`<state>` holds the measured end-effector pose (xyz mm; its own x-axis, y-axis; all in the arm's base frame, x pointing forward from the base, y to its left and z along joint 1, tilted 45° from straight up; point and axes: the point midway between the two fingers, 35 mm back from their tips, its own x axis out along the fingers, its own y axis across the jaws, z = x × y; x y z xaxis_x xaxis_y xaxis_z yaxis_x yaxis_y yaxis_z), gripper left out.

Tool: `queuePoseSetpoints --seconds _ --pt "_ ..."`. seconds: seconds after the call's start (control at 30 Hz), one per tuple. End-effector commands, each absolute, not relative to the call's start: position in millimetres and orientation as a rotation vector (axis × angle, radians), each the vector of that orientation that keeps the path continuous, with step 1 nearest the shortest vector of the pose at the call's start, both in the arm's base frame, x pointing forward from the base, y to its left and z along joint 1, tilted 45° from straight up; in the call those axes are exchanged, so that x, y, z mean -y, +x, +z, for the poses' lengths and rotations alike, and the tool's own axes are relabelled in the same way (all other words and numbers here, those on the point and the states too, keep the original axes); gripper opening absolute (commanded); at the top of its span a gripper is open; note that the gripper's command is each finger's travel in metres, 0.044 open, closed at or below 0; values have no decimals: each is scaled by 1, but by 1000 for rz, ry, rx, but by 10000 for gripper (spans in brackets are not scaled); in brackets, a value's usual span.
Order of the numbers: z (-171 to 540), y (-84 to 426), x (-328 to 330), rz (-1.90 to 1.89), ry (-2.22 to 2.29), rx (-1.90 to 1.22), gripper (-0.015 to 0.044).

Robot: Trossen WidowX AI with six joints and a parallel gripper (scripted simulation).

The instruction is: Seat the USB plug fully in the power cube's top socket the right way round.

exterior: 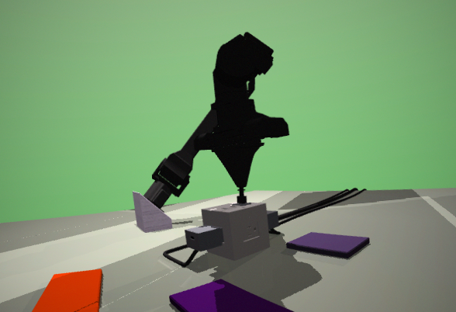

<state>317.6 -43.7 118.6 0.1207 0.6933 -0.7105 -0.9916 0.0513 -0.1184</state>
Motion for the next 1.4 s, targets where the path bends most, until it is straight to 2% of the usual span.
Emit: queuePoseSetpoints --seconds 0.0,1.07,1.2,1.37 --pt "117 318 41 1384 -681 -544 0" --pt "117 318 41 1384 -681 -544 0" --pt "118 318 44 1378 -687 -542 95" --pt "118 318 44 1378 -687 -542 95"
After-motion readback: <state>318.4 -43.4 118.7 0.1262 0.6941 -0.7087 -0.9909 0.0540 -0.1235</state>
